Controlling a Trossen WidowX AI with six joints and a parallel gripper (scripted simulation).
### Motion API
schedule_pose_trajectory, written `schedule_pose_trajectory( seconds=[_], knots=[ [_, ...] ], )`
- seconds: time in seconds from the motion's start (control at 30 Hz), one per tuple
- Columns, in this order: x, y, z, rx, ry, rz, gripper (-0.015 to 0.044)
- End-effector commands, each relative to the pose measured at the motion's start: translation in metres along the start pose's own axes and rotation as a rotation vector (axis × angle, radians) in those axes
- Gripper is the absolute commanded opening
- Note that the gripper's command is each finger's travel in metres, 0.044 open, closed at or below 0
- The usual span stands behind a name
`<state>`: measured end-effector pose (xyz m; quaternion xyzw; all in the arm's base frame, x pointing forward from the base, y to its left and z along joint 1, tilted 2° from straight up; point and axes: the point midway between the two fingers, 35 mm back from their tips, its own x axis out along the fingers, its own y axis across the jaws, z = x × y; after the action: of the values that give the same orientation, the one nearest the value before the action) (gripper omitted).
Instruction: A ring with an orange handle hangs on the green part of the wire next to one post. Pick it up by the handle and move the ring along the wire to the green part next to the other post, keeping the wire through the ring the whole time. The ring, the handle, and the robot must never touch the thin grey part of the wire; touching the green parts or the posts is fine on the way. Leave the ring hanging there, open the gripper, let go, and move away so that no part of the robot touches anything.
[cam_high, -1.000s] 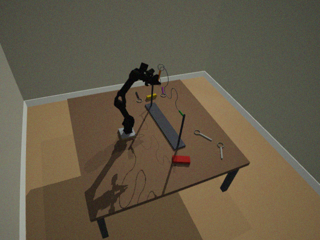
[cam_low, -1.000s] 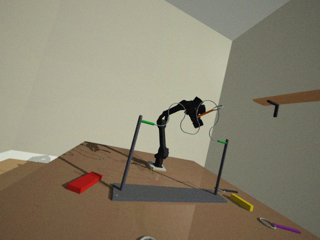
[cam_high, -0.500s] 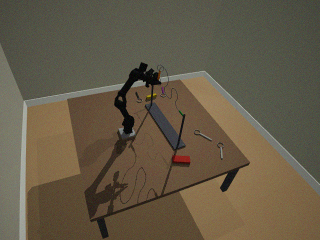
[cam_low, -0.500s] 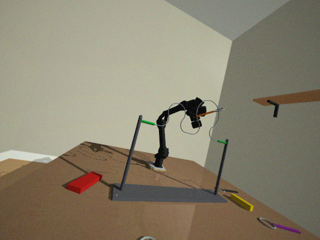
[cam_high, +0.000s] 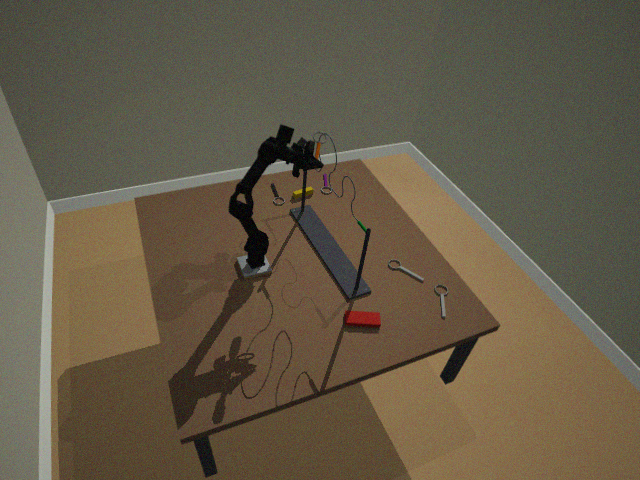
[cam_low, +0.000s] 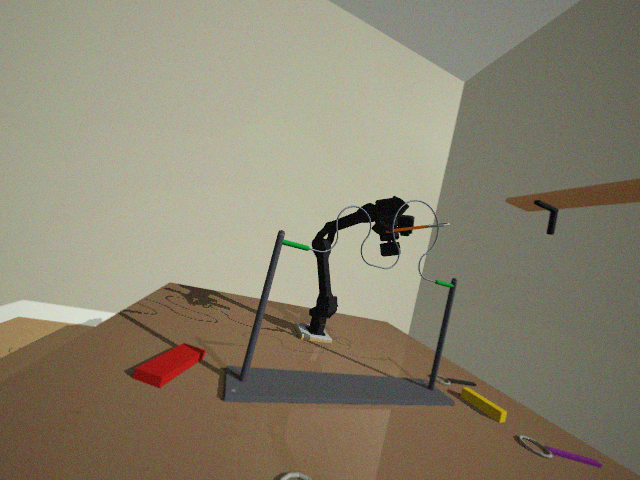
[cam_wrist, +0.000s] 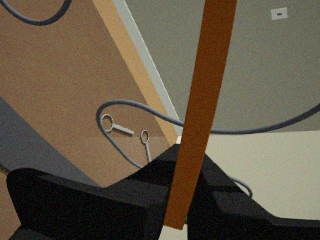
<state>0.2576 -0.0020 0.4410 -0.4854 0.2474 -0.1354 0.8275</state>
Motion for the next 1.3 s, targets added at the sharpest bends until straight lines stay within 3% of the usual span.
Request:
schedule_pose_trajectory(
  seconds=[0.0, 1.27],
  knots=[
    [0.000, -0.001, 0.000, -0.037, 0.005, -0.021, -0.0150],
    [-0.004, -0.017, 0.004, -0.443, 0.053, -0.245, -0.0150]
  ],
)
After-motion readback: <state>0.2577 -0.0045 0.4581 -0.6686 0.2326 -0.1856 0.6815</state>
